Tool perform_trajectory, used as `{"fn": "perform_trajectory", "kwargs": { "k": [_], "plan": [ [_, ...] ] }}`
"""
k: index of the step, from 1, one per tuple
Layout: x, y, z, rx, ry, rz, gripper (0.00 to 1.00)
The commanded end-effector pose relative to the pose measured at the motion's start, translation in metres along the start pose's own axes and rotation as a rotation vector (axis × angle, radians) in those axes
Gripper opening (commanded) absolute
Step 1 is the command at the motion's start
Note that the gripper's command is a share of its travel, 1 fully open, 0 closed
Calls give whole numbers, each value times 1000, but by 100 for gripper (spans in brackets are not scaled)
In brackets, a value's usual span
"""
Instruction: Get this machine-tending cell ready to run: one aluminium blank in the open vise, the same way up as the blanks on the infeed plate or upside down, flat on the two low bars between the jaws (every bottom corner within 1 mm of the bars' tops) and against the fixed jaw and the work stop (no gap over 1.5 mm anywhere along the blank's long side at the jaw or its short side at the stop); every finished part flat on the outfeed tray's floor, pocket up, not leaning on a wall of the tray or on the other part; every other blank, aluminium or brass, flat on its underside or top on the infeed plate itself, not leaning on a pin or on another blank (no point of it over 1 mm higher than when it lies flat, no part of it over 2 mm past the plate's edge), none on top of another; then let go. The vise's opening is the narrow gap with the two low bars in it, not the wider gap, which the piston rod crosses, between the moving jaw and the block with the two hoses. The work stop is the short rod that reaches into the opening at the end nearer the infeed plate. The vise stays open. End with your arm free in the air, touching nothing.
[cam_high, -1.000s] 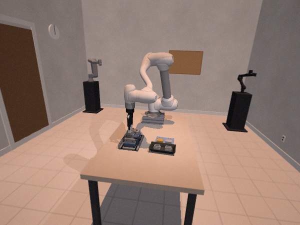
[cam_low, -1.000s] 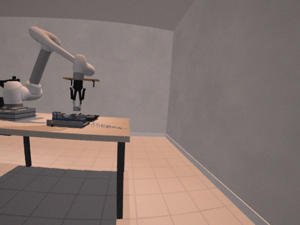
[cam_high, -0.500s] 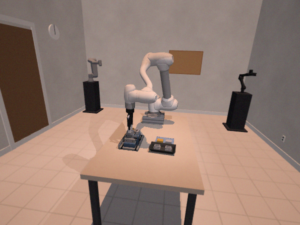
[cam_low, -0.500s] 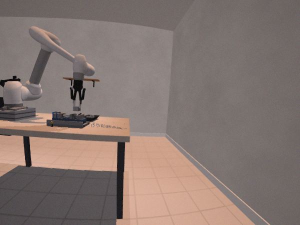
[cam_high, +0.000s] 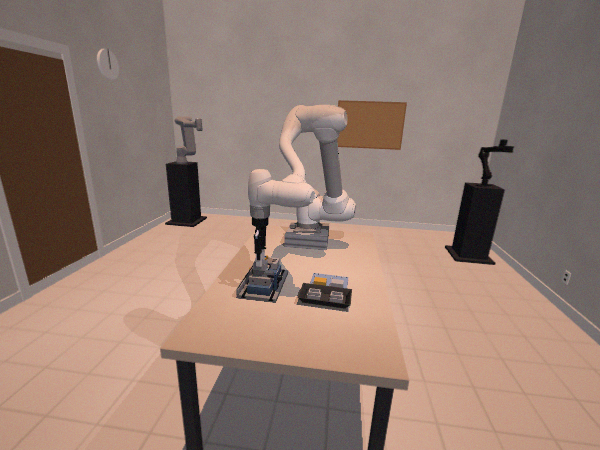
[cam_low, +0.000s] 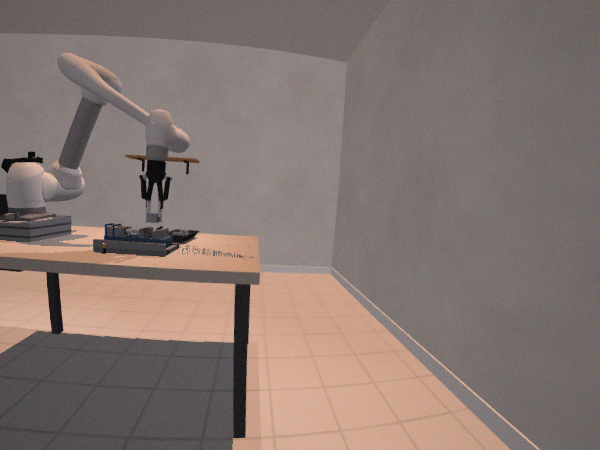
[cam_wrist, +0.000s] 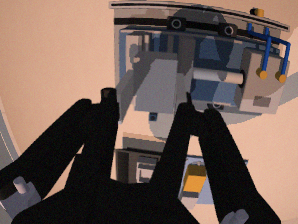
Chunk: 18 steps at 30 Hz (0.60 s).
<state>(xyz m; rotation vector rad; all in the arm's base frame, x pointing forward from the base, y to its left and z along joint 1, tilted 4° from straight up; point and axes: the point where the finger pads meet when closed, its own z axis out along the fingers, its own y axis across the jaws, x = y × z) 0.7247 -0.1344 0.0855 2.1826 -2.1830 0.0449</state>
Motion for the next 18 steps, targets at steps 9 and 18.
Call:
{"fn": "perform_trajectory", "kwargs": {
  "k": [9, 18],
  "plan": [
    [0, 0, 4, 0, 0, 0, 0],
    [0, 0, 10, 0, 0, 0, 0]
  ]
}}
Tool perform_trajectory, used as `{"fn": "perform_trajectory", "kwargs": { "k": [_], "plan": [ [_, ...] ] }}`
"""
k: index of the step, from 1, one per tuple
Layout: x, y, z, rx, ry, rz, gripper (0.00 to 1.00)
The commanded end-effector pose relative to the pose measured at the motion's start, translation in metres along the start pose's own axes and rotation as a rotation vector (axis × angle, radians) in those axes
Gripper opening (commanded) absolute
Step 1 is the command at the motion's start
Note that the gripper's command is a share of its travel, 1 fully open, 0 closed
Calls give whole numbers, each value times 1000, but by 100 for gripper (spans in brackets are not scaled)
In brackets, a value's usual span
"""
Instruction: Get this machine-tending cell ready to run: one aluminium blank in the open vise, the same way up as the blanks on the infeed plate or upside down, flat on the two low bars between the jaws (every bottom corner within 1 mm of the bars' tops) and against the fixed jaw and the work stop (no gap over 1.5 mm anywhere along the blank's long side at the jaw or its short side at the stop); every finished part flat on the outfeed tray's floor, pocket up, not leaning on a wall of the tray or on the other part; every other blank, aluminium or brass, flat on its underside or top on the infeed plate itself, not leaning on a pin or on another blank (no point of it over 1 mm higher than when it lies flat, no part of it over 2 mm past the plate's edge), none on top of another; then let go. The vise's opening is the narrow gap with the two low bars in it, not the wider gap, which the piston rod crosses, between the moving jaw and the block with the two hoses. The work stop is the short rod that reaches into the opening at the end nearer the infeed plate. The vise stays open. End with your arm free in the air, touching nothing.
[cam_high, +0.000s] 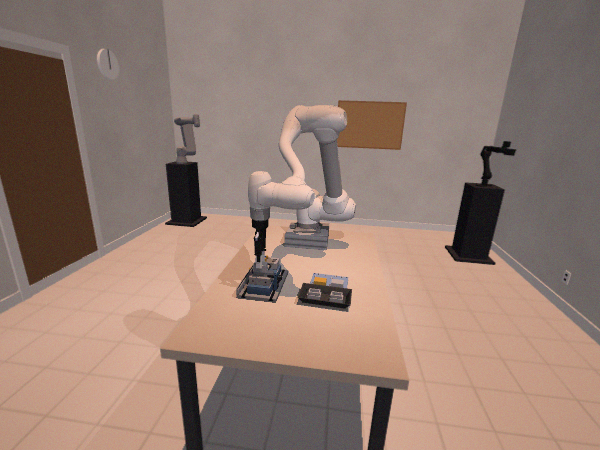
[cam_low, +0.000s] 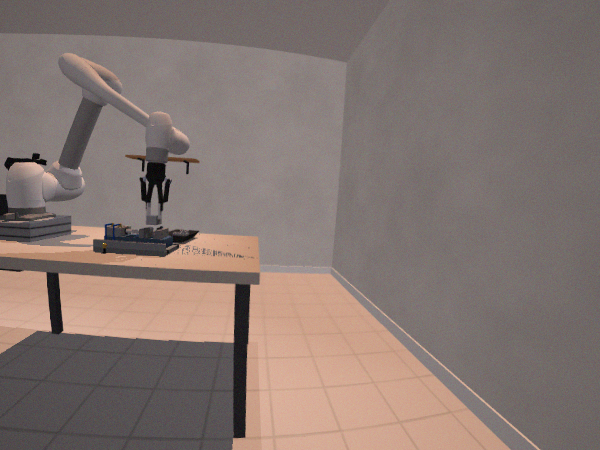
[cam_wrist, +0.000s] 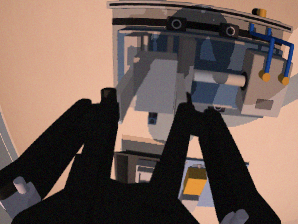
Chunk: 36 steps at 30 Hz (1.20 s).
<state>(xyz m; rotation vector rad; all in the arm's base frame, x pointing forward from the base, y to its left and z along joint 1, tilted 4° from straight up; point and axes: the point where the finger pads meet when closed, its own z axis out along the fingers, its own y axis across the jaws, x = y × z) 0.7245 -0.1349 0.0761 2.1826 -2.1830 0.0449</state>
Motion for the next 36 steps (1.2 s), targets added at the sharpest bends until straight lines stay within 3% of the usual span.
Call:
{"fn": "perform_trajectory", "kwargs": {
  "k": [1, 36],
  "plan": [
    [0, 0, 1, 0, 0, 0, 0],
    [0, 0, 13, 0, 0, 0, 0]
  ]
}}
